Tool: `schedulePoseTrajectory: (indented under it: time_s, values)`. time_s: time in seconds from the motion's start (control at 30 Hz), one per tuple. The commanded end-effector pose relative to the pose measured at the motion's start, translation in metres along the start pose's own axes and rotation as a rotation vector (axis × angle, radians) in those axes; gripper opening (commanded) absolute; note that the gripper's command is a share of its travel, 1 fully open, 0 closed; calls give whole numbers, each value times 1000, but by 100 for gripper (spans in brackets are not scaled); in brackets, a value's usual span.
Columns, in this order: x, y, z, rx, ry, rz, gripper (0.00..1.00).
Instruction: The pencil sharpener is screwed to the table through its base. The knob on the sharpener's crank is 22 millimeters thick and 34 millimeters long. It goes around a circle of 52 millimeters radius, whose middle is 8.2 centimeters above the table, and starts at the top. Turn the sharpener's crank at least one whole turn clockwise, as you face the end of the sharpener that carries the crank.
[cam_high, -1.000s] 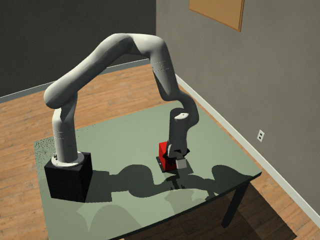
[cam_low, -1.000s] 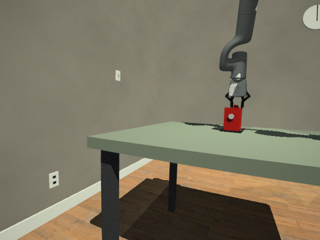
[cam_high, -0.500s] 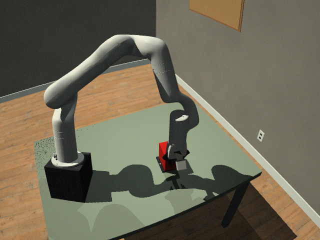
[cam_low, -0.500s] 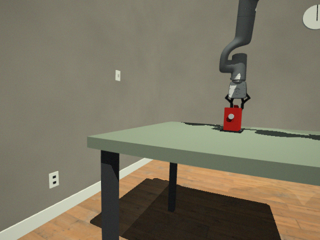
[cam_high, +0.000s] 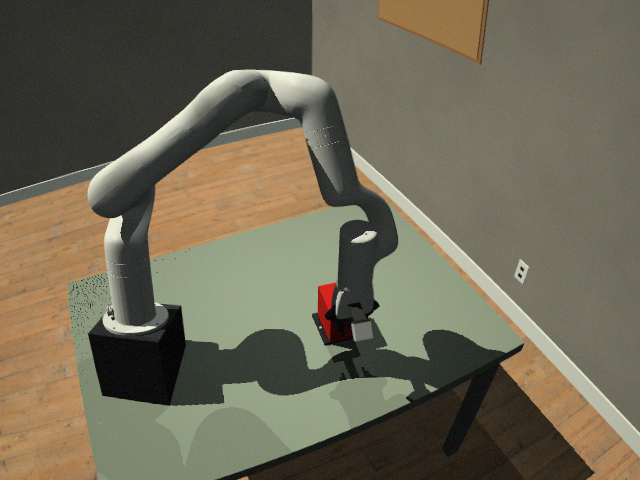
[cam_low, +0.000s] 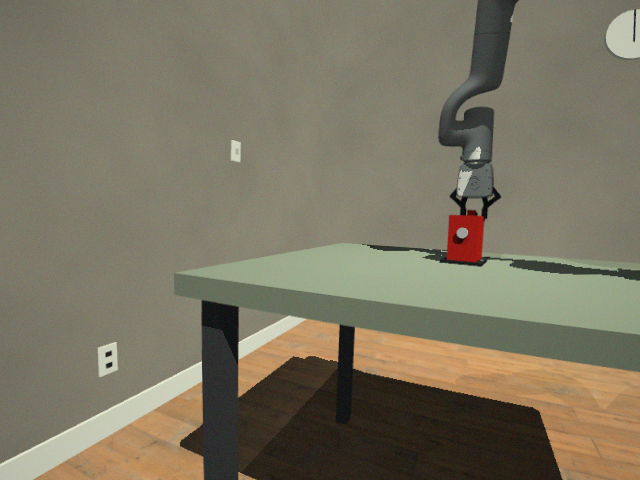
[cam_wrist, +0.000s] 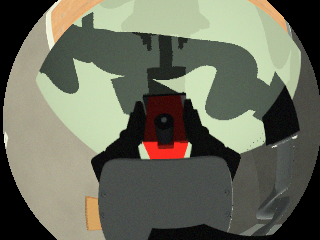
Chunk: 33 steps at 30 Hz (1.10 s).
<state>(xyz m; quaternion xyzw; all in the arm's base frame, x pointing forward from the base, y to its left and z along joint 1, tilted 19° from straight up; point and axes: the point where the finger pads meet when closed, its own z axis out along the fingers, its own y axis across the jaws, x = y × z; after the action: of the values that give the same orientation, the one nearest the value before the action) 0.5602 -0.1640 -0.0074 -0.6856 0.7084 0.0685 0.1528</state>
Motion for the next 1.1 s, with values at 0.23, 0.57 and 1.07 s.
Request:
schedulePoseTrajectory:
  time_s: [0.23,0.57,1.07]
  values:
    - [0,-1,-1,2,1,0,0]
    - [0,-1,-1,2,1,0,0]
    - [0,-1,-1,2,1,0,0]
